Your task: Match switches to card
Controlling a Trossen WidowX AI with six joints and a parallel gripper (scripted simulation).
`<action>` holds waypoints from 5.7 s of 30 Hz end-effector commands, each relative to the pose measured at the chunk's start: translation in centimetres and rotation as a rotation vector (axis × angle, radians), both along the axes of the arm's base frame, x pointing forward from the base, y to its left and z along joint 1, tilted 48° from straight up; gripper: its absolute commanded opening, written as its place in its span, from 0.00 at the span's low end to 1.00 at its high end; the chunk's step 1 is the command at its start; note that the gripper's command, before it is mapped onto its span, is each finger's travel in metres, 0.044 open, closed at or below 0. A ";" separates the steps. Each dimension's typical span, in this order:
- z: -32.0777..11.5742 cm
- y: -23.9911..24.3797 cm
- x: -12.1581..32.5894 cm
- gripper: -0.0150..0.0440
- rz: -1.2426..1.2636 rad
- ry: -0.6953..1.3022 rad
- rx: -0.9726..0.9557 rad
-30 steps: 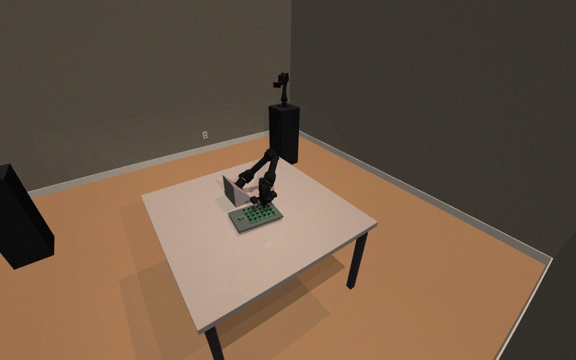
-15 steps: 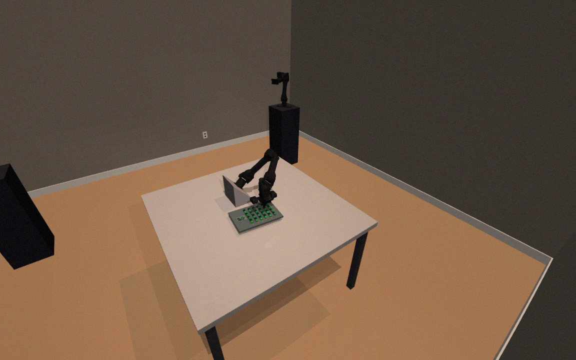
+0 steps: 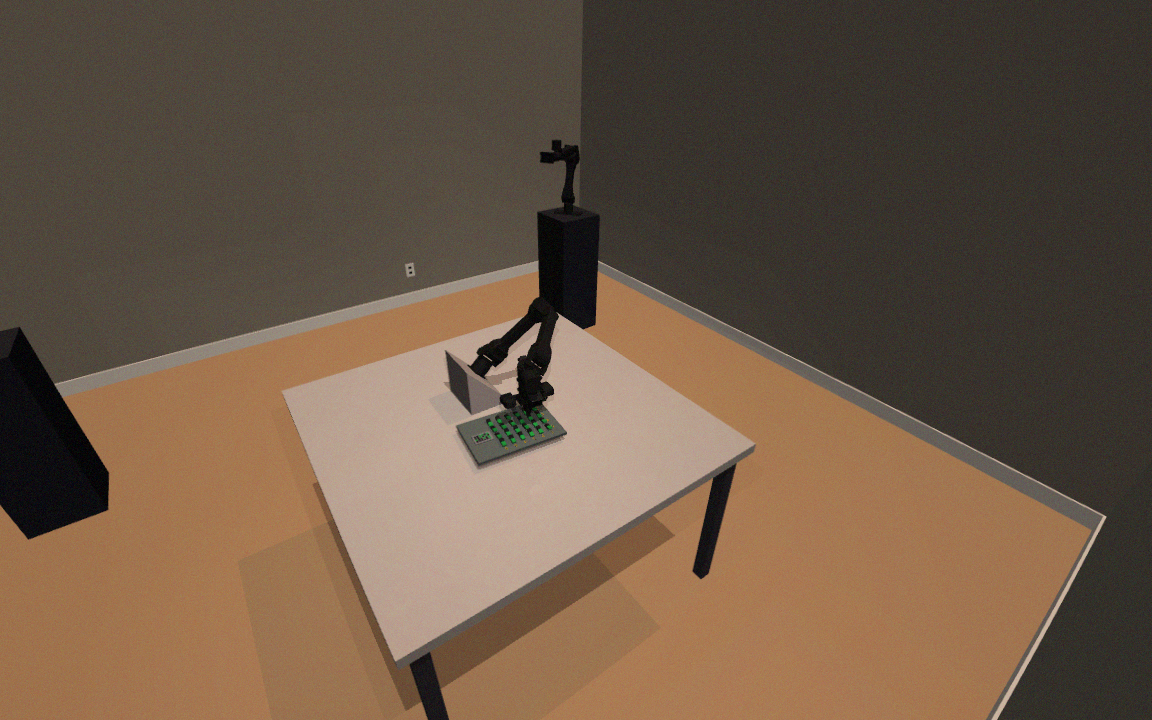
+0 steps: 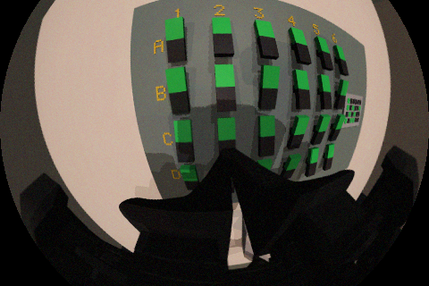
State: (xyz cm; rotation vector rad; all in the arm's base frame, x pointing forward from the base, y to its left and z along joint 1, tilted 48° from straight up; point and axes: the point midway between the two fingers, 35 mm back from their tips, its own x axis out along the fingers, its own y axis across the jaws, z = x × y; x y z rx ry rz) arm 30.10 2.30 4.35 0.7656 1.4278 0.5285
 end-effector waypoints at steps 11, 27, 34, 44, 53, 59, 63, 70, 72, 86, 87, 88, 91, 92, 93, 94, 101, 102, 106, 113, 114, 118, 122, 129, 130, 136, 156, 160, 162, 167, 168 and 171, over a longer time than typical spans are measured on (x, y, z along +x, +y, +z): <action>-0.1 0.2 0.0 0.25 -0.004 0.001 0.004; -0.3 0.4 0.1 0.25 -0.004 0.001 0.004; 0.9 -1.1 0.1 0.25 0.004 0.006 -0.002; 3.4 -5.1 -0.1 0.25 0.015 0.019 0.004; -3.7 -11.6 0.2 0.25 0.016 0.018 0.001; -3.9 -11.4 0.3 0.25 0.017 0.019 0.001; -6.0 -9.0 0.6 0.25 0.035 0.035 0.005; -6.3 -8.6 0.6 0.25 0.035 0.035 0.006; -6.7 -8.2 0.7 0.25 0.035 0.034 0.006; -7.6 -7.2 0.8 0.25 0.035 0.034 0.006; -7.6 -7.2 0.8 0.25 0.035 0.034 0.006; -7.6 -7.2 0.8 0.25 0.035 0.034 0.006; -7.6 -7.2 0.8 0.25 0.035 0.034 0.006; -7.6 -7.2 0.8 0.25 0.035 0.034 0.006; -7.6 -7.2 0.8 0.25 0.035 0.034 0.006; -7.6 -7.2 0.8 0.25 0.035 0.034 0.006; -7.6 -7.2 0.8 0.25 0.035 0.034 0.006; -7.6 -7.2 0.8 0.25 0.035 0.034 0.006; -7.6 -7.2 0.8 0.25 0.035 0.034 0.006; -7.7 -7.2 0.8 0.25 0.035 0.034 0.006; -7.7 -7.1 0.8 0.25 0.035 0.034 0.006; -7.7 -7.1 0.8 0.25 0.035 0.034 0.006; -7.7 -7.1 0.8 0.25 0.035 0.034 0.006; -7.8 -7.0 0.8 0.25 0.035 0.034 0.006; -7.8 -7.0 0.8 0.25 0.035 0.034 0.006; -7.9 -6.9 0.8 0.25 0.035 0.034 0.006; -7.8 -7.1 0.8 0.25 0.038 0.032 0.003; -3.9 -11.3 0.3 0.25 0.017 0.019 0.001; -3.7 -11.6 0.2 0.25 0.016 0.018 0.001; -4.5 -12.3 0.1 0.25 0.016 0.018 0.000; -5.4 -13.2 0.0 0.25 0.016 0.018 0.000; -6.2 -13.9 -0.2 0.25 0.016 0.018 0.000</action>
